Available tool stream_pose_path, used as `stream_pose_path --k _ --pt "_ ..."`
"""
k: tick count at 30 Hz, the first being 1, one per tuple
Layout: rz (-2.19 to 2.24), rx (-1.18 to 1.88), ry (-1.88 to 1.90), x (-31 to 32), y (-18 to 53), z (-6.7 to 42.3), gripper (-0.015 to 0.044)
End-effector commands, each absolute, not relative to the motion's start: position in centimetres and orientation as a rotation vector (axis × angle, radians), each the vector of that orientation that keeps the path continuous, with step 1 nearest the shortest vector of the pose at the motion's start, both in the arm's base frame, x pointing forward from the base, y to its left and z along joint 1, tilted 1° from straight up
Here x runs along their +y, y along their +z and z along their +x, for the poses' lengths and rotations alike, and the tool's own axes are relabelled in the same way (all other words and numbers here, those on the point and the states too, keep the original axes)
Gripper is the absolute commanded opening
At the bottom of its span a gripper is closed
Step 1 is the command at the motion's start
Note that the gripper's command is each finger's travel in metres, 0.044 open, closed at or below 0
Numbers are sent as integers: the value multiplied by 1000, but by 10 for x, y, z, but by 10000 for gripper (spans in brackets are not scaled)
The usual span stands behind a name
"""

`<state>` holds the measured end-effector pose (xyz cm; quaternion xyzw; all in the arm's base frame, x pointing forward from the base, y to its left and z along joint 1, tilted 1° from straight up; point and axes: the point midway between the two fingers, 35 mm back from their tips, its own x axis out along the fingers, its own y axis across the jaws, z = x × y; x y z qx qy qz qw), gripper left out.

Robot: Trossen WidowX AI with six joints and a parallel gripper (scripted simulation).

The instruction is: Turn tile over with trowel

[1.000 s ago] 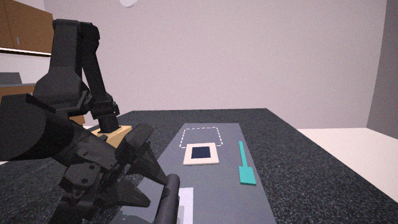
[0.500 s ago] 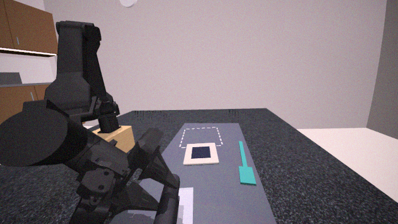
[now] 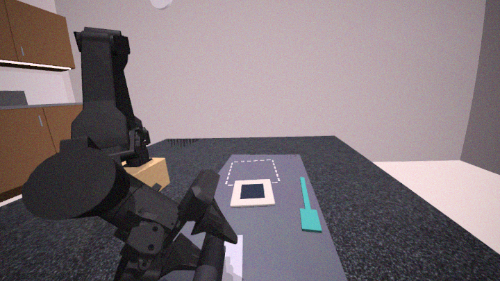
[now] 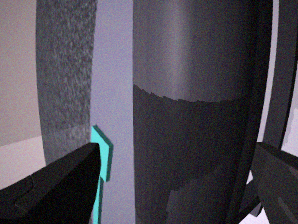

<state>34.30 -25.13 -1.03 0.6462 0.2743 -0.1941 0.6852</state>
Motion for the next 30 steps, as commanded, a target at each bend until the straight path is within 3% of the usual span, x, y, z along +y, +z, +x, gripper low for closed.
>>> stream_pose_path --k 1,6,11,30 --pt "1453 619 -440 -250 -17 348 300" --pt "1453 618 -439 -249 -21 352 300" --pt "1453 618 -439 -249 -21 352 169" --pt "1453 618 -439 -249 -21 352 42"
